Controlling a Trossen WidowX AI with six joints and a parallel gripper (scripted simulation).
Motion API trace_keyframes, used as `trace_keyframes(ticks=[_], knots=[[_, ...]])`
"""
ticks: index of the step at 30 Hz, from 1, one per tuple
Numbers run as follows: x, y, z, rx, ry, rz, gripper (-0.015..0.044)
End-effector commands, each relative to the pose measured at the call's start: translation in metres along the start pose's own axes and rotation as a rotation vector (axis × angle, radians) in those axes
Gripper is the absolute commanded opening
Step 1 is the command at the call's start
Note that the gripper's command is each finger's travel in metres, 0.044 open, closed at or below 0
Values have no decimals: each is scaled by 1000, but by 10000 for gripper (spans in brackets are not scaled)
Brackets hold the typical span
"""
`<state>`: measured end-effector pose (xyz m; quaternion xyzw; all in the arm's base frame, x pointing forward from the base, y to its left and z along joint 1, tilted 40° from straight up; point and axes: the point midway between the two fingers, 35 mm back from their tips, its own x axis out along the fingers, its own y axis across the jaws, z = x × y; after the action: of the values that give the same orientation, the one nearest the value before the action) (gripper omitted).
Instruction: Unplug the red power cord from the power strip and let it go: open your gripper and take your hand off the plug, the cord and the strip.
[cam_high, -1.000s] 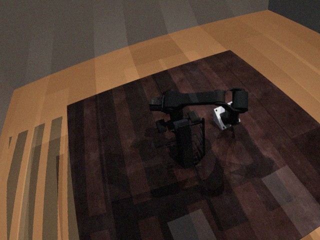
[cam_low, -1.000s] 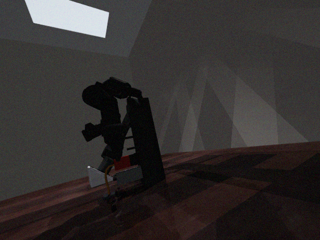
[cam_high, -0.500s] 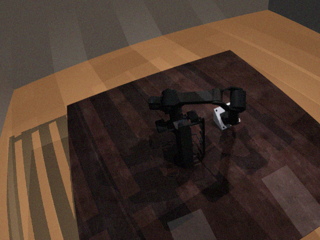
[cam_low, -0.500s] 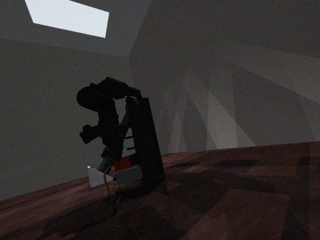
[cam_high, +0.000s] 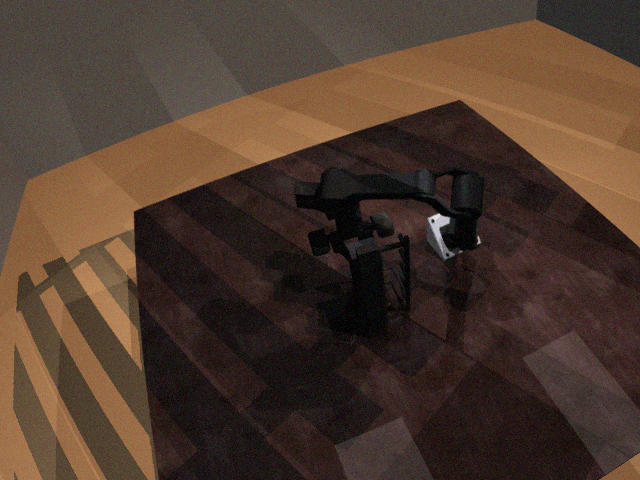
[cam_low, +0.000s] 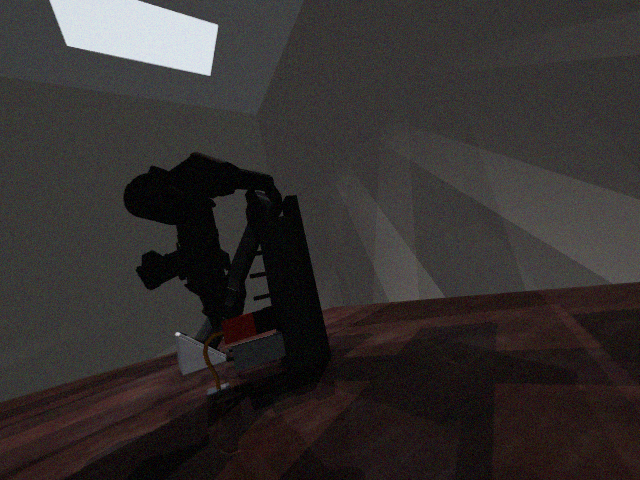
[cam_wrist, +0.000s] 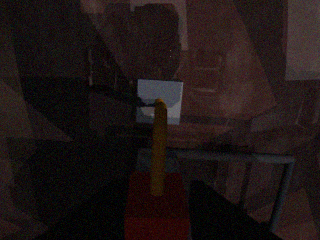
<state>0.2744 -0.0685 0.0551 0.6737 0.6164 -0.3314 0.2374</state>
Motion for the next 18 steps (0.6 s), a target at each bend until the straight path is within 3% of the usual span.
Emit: trace_keyframes(ticks=[1, 5, 11, 18], knots=[[-8, -1, 27, 13, -52, 3, 0], [-9, -3, 33, 13, -52, 3, 0], [-2, -1, 15, -11, -45, -9, 157], [-2, -1, 15, -11, -45, -9, 160]])
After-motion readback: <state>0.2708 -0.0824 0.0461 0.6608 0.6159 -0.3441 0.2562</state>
